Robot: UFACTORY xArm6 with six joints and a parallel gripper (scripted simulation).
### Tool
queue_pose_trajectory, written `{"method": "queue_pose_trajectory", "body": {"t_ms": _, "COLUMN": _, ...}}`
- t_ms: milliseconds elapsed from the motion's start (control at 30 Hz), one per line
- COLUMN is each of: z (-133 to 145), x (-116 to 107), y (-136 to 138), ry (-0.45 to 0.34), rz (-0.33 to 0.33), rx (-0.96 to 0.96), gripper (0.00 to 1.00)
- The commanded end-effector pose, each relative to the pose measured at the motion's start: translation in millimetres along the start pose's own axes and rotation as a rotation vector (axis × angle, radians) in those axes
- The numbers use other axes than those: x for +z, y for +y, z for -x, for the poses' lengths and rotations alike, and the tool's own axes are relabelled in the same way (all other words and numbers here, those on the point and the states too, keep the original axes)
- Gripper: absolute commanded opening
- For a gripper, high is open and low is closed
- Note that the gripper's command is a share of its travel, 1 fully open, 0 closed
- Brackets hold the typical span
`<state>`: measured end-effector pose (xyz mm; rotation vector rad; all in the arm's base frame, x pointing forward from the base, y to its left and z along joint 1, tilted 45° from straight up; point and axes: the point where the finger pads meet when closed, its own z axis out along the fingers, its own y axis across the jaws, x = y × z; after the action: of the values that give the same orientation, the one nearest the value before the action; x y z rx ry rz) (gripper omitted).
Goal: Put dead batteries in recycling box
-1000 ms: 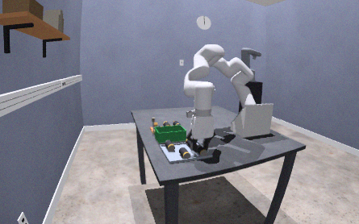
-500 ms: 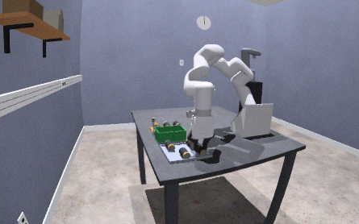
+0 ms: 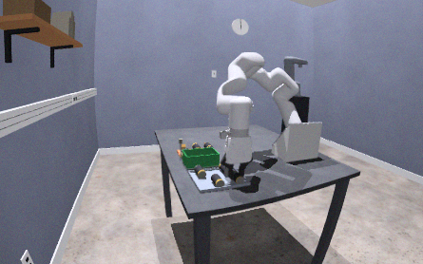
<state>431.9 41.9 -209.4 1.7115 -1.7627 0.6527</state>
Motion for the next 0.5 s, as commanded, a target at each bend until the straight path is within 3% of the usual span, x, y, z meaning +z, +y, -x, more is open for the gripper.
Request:
{"method": "queue_pose_trajectory", "body": {"t_ms": 0, "z": 0, "x": -2, "y": -1, "ry": -0.002, "rz": -0.003, "rx": 0.001, "gripper": 0.28}}
{"method": "queue_pose_trajectory", "body": {"t_ms": 167, "z": 0, "x": -8, "y": -1, "ry": -0.002, "rz": -0.003, "rx": 0.001, "gripper": 0.28}}
{"method": "queue_pose_trajectory", "body": {"t_ms": 467, "z": 0, "x": -45, "y": -1, "ry": -0.002, "rz": -0.003, "rx": 0.001, "gripper": 0.28}}
